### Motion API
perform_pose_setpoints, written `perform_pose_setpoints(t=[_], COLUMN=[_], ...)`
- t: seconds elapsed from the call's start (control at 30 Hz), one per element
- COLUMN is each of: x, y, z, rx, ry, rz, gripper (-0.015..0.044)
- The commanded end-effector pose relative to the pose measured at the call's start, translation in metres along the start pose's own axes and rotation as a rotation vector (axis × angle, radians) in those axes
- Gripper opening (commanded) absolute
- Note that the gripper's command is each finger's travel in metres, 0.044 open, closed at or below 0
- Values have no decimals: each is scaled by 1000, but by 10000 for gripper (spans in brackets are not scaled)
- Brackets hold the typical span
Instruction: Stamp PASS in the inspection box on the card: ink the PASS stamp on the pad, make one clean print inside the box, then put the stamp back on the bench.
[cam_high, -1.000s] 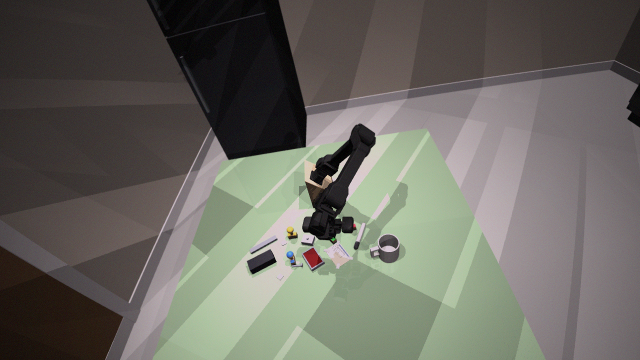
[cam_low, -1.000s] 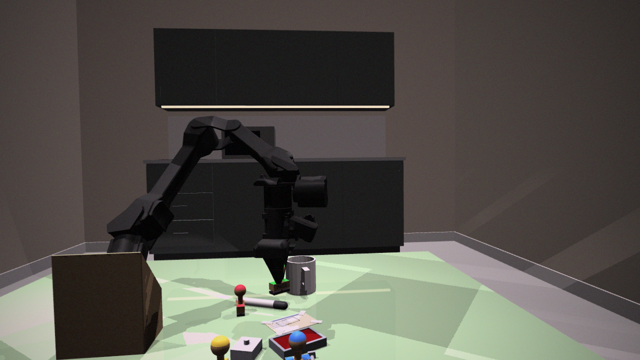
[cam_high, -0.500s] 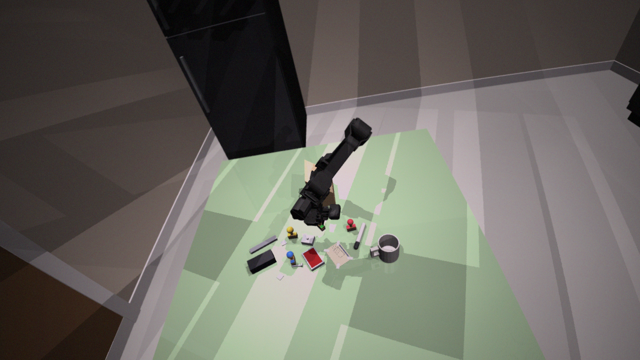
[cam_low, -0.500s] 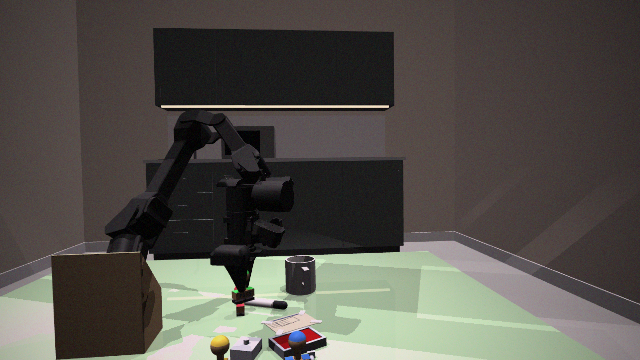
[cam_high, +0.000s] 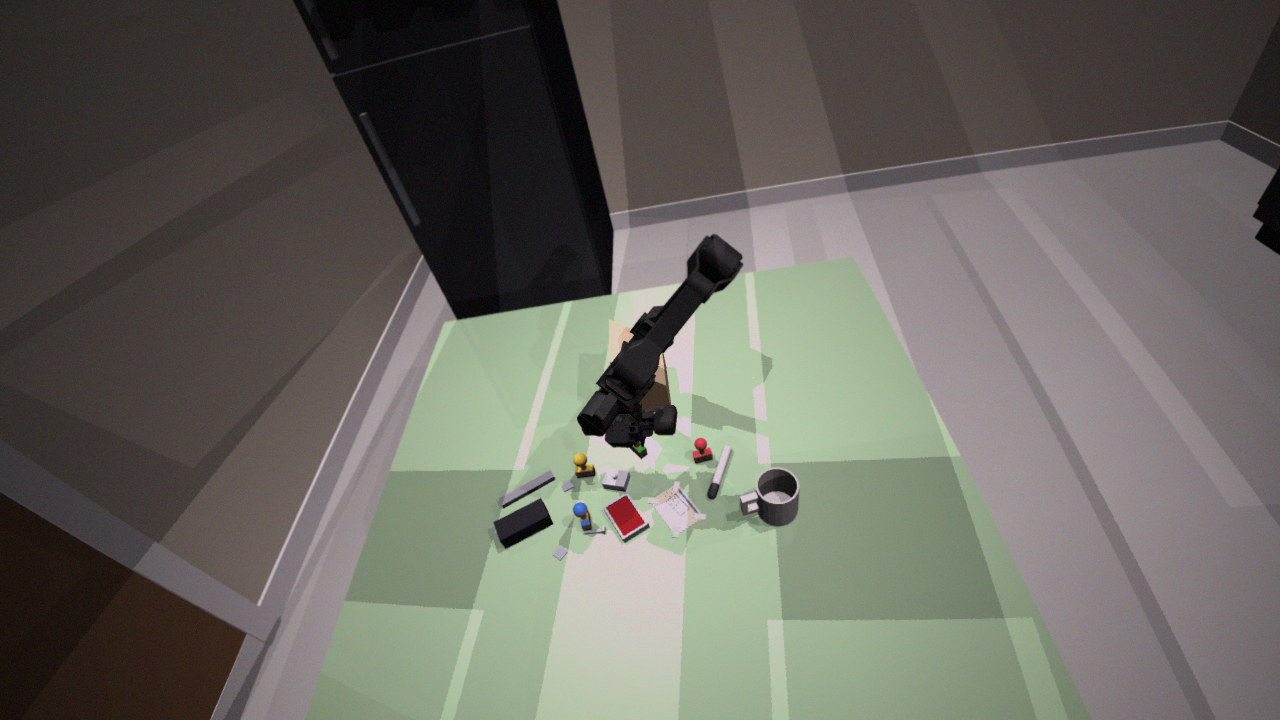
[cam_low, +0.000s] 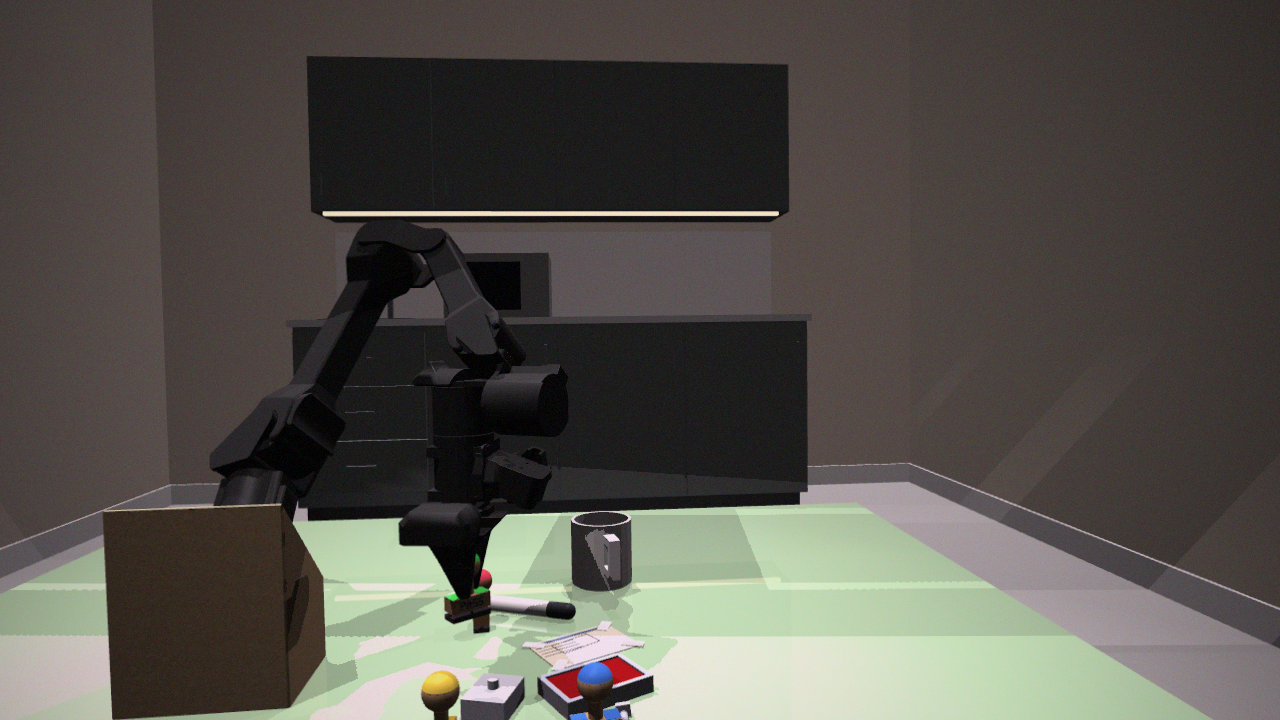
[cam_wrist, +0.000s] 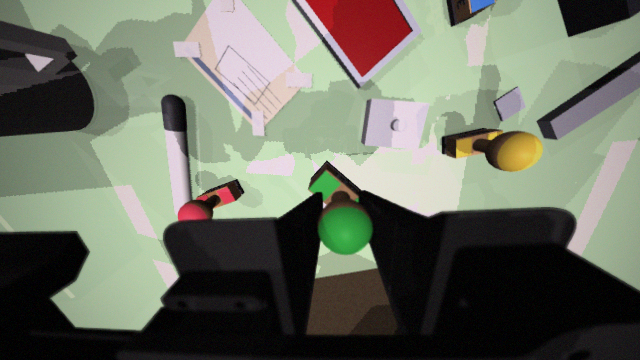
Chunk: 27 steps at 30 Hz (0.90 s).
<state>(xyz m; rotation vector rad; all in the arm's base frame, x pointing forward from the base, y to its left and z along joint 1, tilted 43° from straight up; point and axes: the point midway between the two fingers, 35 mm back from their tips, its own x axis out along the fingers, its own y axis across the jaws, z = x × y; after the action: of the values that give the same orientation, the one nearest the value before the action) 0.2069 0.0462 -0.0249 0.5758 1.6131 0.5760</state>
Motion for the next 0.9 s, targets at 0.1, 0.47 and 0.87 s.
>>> perform_pose_setpoints(t=[0.1, 0.47, 0.87], x=[13, 31, 50], y=[0, 0, 1], z=[-1, -1, -2], rx=[7, 7, 6], ry=[4, 4, 5], rz=[1, 1, 4], gripper=[0, 0, 0])
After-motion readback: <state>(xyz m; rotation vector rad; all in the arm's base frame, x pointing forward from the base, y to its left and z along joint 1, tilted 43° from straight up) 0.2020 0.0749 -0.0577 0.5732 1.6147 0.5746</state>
